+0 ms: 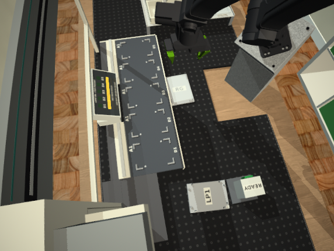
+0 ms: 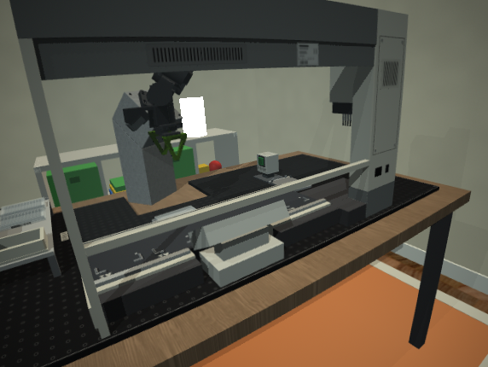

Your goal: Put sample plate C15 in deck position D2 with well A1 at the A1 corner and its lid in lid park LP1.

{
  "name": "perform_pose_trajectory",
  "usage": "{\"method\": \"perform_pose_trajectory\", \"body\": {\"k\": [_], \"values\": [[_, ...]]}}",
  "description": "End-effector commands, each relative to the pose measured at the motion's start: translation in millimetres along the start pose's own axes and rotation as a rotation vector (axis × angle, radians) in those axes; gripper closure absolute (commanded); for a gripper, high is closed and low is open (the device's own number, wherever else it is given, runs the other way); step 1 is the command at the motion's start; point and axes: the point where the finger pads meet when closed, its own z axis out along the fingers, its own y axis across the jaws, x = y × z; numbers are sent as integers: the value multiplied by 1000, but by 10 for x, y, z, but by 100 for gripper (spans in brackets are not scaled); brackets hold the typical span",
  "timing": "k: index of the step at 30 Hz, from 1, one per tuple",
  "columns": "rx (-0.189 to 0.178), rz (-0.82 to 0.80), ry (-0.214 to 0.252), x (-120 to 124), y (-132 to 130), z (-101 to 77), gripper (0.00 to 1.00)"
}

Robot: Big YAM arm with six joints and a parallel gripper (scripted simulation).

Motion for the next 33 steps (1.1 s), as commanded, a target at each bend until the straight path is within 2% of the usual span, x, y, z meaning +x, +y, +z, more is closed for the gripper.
{"method": "perform_pose_trajectory", "body": {"k": [1,26,27,33], "values": [[-29,-12,-16,-39,195,-51,0],[-29,-12,-16,-39,195,-51,0],[-21,-15,-10,-36,177,9,0],[-20,-13,-9,-33,167,80,0]]}}
